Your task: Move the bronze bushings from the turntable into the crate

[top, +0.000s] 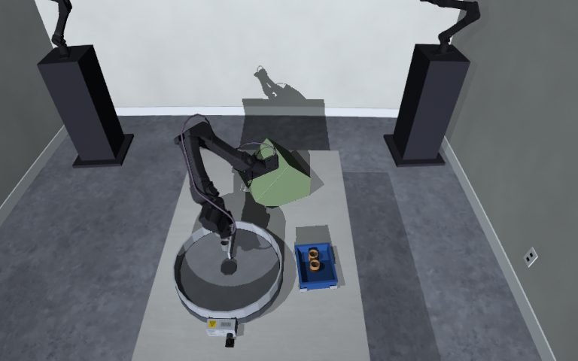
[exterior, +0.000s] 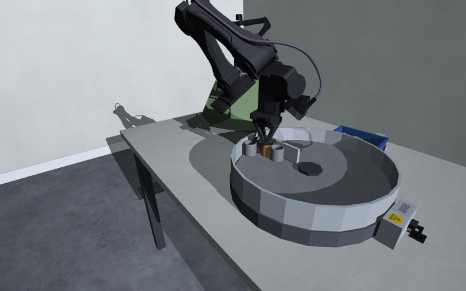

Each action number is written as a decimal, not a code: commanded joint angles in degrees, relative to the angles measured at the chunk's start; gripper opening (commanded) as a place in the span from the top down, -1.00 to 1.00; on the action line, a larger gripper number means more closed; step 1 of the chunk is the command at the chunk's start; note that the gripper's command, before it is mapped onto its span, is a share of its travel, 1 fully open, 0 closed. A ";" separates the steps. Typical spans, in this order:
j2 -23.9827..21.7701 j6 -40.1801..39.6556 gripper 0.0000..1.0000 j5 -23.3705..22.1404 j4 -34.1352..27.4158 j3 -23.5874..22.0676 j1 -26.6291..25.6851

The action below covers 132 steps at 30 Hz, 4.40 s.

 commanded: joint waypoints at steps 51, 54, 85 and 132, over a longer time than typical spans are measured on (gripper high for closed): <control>0.84 -2.56 0.70 -1.36 3.97 1.91 -1.35; 1.06 -2.85 0.70 -1.48 4.49 1.80 -1.91; 1.56 -2.75 0.70 -1.58 4.72 1.75 -1.26; 1.47 -3.49 0.70 -1.87 6.21 -1.15 -1.84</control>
